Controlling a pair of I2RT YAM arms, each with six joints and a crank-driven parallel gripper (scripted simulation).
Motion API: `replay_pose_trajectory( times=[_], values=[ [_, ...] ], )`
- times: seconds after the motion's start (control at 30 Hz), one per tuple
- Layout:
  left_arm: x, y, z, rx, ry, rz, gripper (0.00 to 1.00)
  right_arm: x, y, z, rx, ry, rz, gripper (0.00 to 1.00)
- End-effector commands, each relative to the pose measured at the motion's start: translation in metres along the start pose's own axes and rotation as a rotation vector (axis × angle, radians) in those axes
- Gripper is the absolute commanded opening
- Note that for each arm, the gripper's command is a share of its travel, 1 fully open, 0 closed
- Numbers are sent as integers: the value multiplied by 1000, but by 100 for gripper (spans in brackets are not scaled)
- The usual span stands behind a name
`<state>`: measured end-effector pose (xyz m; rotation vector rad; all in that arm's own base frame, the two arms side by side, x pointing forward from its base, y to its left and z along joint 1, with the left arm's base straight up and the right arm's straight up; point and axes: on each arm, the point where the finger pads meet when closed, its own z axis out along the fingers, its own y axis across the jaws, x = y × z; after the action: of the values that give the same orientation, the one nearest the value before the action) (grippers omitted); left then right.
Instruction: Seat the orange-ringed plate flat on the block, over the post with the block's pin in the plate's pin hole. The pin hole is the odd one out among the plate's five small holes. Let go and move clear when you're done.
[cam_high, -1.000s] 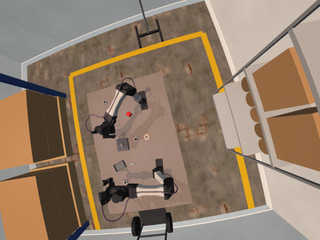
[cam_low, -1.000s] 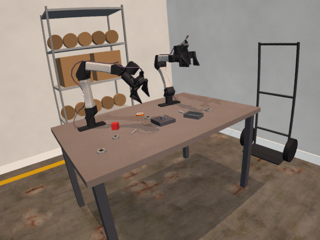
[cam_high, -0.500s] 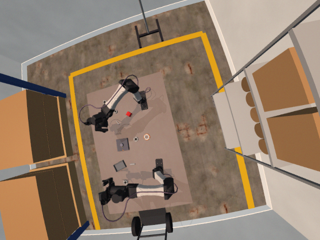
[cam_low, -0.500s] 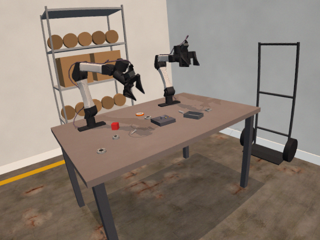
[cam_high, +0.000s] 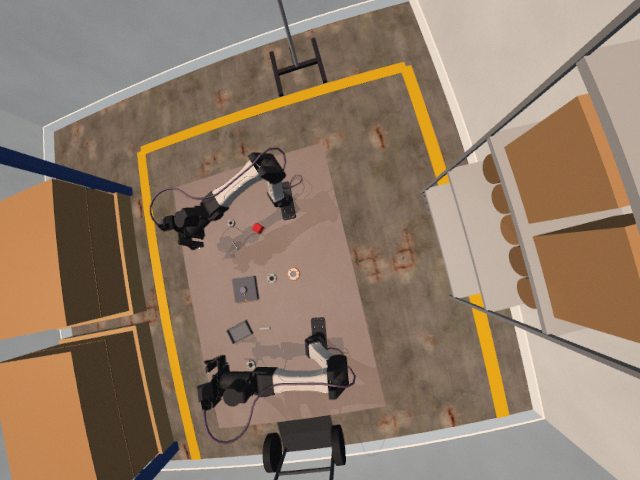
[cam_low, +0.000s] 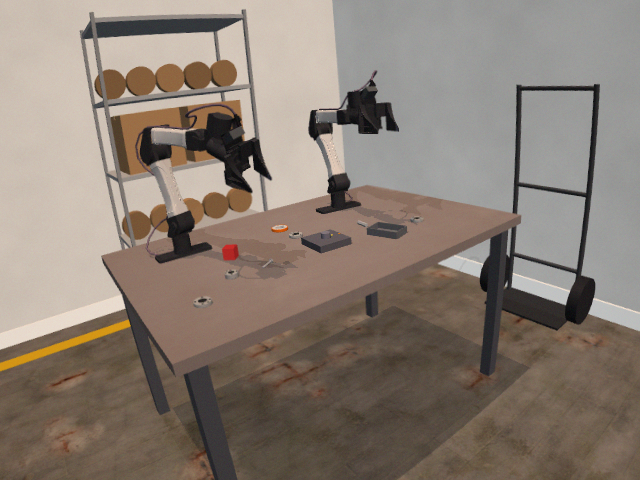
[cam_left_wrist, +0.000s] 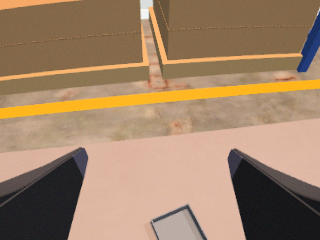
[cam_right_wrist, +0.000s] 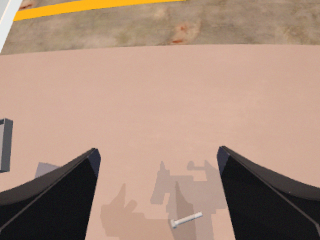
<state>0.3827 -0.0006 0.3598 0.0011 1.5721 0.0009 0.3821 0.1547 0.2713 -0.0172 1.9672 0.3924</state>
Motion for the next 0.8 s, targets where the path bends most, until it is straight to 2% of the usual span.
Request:
replay_pose_trajectory(
  times=[0.0, 0.27, 0.37, 0.57, 0.77],
  values=[
    [-3, 1, -4, 2, -2, 9, 100, -34, -12, -10, -15, -131, -45, 83],
    [-3, 1, -4, 2, -2, 9, 100, -69, -54, -31, 58, -269, -119, 83],
    [-3, 1, -4, 2, -2, 9, 100, -69, -59, -29, 69, -269, -123, 83],
    [-3, 1, -4, 2, -2, 9, 100, -98, -89, -56, 142, -387, -193, 83],
    [-3, 1, -4, 2, -2, 9, 100, -113, -116, -77, 213, -459, -261, 83]
  ],
)
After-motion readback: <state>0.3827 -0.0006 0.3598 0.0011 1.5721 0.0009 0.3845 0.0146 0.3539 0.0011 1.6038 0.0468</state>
